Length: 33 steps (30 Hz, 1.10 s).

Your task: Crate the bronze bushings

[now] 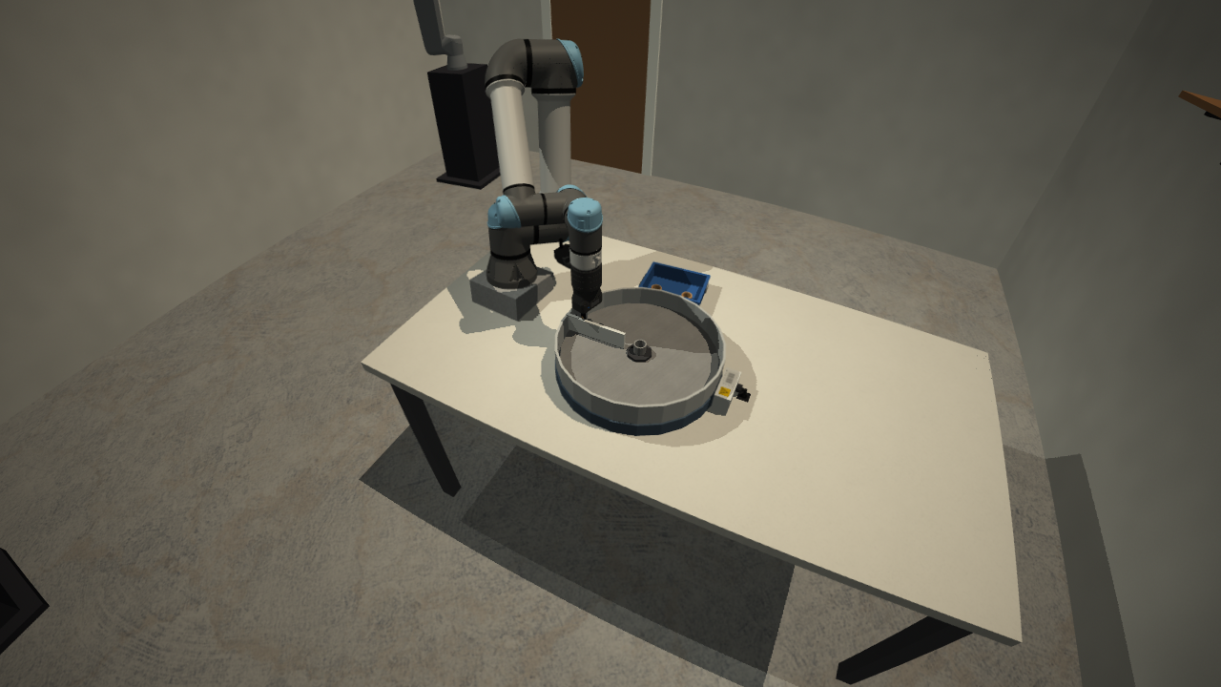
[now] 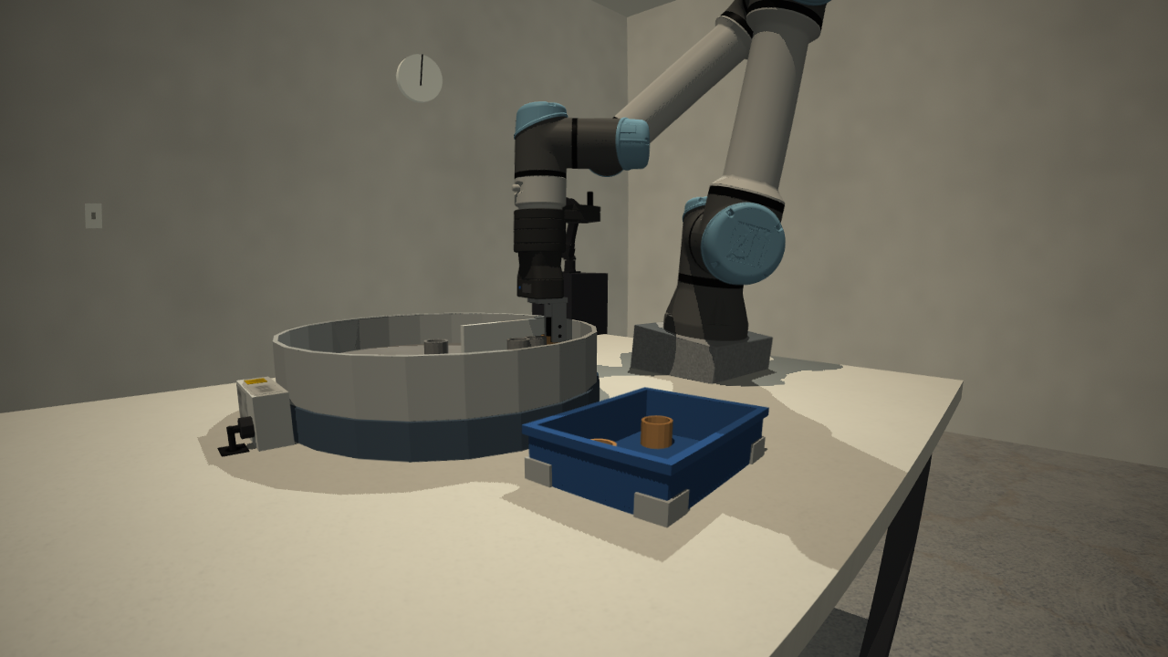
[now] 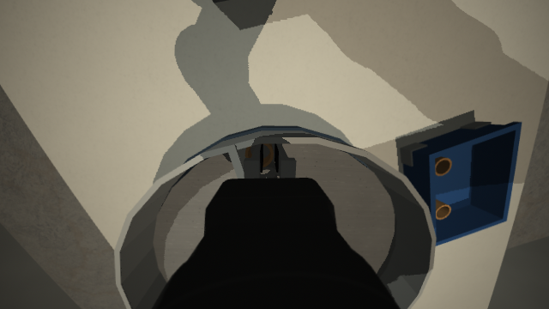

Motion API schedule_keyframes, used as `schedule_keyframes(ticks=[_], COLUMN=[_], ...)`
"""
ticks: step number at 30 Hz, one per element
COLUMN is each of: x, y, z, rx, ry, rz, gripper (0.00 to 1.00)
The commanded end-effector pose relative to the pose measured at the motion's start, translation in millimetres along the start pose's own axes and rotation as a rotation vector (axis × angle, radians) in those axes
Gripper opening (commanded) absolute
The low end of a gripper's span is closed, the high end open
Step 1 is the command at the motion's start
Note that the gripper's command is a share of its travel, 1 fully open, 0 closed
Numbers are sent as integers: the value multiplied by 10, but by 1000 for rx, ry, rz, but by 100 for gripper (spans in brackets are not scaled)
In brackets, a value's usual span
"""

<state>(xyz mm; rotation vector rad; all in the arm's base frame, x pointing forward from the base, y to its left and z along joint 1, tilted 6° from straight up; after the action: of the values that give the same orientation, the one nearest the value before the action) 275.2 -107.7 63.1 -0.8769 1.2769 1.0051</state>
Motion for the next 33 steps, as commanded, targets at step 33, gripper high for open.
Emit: schedule_keyframes(ticks=[33], x=[88], y=[-4], z=[-2], rx=[0], ry=[1], rz=[-1], gripper=[40])
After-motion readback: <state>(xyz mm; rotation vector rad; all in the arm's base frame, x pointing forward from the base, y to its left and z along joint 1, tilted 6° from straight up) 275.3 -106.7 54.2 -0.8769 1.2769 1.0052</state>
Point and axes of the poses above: the point where the finger pads meet when closed, its own x axis out along the fingers, its own z axis across the jaws, y = z × x, the point moved 5 cm from there along -x, back along the fingers, and after that the axes turned 1 degree about x, right-handed, at the moved point
